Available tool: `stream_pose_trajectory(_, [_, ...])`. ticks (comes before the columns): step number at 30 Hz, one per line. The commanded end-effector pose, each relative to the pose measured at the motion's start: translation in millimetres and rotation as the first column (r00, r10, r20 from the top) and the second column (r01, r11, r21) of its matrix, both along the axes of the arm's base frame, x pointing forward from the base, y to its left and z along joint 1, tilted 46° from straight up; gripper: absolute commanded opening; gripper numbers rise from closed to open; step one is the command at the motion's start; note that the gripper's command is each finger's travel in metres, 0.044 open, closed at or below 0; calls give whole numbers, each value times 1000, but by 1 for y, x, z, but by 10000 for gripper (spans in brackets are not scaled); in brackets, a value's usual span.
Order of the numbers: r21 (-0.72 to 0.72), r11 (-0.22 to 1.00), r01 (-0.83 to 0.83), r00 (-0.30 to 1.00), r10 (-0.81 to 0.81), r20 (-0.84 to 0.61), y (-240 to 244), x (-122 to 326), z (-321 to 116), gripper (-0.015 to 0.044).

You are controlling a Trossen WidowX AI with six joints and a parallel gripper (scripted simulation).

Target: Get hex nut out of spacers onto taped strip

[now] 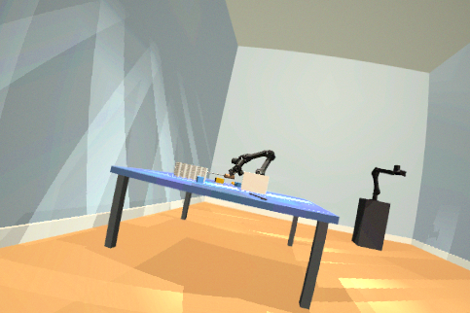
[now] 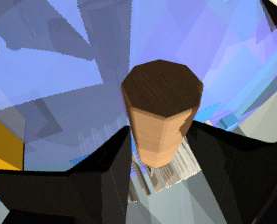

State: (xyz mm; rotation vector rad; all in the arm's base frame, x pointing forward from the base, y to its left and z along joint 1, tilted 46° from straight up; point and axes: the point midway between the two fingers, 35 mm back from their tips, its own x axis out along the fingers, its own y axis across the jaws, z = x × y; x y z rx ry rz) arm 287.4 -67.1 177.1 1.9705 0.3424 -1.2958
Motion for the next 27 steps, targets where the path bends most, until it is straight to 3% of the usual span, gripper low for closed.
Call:
stream_pose_trajectory(1, [3, 1000, 1, 1000, -1, 6, 16, 1, 18, 0])
stream_pose_trajectory(14, [6, 1000, 2, 1000, -2, 13, 62, -12, 65, 0])
stream_pose_trajectory(16, [2, 1000, -4, 1000, 4, 5, 55, -9, 56, 0])
stream_pose_trajectory(27, [-122, 942, -313, 948, 304, -91, 79, 10, 43, 0])
